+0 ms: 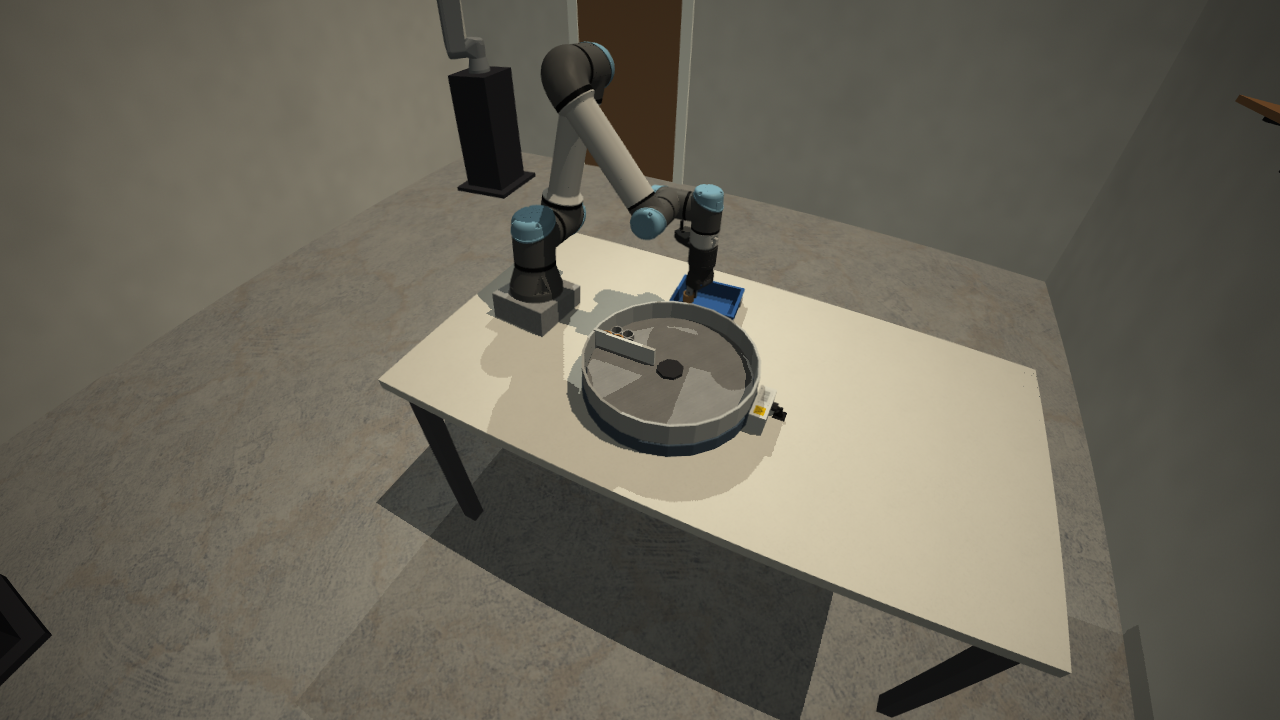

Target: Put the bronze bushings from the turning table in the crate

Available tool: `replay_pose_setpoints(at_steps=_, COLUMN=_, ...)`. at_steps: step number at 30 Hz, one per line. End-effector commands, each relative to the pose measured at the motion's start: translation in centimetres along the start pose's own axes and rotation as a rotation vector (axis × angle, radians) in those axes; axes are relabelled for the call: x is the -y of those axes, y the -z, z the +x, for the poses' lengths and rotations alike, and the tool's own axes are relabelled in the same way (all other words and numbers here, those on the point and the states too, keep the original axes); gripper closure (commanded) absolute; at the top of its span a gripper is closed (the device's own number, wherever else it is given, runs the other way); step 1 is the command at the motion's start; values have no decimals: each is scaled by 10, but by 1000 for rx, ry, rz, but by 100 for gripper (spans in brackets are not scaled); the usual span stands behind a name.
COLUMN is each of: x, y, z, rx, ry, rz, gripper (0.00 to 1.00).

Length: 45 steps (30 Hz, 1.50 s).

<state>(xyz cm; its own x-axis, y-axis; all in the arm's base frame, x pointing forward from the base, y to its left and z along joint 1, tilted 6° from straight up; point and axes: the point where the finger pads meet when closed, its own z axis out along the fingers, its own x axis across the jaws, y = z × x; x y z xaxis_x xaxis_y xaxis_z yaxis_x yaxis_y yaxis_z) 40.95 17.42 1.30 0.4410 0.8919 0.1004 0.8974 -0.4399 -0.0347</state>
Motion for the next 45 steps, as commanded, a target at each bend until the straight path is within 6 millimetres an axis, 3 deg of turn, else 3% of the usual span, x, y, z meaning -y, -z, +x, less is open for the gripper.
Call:
replay_pose_setpoints(at_steps=1, x=-1, y=0, z=0, rx=-1, ry=0, rz=-2, gripper=100)
replay_pose_setpoints(at_steps=45, x=-1, y=-24, z=0, rx=-1, ry=0, rz=-2, gripper=100)
